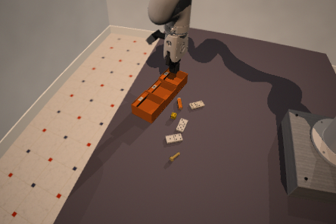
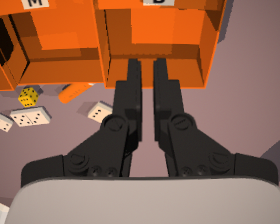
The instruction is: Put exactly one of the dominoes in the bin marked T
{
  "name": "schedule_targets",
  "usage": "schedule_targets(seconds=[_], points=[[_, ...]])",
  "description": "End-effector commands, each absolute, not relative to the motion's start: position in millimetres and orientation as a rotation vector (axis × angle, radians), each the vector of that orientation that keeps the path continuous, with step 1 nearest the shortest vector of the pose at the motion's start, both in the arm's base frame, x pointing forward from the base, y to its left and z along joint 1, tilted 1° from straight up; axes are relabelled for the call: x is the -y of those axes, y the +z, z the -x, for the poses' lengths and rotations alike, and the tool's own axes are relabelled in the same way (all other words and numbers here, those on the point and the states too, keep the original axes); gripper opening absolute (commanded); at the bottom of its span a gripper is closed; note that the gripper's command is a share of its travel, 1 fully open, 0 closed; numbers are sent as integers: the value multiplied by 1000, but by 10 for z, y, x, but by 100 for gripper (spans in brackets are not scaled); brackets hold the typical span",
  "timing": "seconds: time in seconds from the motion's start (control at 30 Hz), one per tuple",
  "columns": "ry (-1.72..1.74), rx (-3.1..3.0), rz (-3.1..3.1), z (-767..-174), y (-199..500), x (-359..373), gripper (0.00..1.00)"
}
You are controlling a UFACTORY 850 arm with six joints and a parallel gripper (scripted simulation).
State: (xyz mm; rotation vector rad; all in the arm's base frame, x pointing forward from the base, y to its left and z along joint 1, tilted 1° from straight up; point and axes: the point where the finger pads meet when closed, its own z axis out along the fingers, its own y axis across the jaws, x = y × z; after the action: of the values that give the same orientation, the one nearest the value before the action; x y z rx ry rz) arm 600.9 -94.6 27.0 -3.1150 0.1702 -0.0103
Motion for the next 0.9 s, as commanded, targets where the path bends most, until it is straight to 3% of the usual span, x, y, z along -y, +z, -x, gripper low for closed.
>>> schedule_targets(seconds=[0.0, 0.4, 0.87], points=[[-14, -170, 3116, -6063, 288, 718, 7], [-14, -170, 3115, -6152, 299, 237, 7], [-14, -170, 3115, -6154, 139, 233, 7]])
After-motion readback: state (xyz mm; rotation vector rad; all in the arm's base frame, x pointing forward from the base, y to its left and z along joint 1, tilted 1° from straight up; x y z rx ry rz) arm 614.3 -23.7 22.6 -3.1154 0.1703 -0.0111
